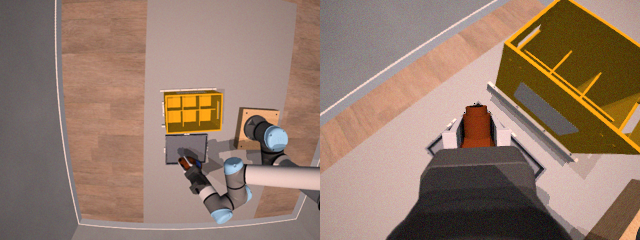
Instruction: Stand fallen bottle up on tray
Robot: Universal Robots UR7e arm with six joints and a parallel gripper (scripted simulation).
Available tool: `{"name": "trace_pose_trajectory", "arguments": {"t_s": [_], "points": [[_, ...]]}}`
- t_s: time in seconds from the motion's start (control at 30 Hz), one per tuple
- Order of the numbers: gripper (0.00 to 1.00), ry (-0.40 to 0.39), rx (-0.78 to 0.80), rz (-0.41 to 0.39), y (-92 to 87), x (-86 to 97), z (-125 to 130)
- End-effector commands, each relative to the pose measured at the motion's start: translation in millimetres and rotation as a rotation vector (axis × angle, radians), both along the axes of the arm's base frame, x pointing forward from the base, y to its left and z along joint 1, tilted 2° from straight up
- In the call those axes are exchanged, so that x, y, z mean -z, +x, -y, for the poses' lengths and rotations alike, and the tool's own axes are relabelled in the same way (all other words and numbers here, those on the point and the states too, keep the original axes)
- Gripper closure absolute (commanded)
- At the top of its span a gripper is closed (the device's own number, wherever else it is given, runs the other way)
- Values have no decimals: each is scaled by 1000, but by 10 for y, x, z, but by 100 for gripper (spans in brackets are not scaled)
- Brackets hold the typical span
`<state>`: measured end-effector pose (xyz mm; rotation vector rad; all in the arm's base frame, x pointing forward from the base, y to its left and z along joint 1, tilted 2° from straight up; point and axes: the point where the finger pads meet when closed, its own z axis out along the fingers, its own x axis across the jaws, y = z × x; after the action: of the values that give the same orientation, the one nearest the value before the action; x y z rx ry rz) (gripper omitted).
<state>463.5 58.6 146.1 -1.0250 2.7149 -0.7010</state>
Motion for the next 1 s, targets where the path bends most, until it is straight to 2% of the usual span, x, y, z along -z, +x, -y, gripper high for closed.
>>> {"name": "trace_pose_trajectory", "arguments": {"t_s": [0.0,0.97], "points": [[100,-25,1,23,-6,2,2],[100,-36,2,37,-1,-17,6]]}}
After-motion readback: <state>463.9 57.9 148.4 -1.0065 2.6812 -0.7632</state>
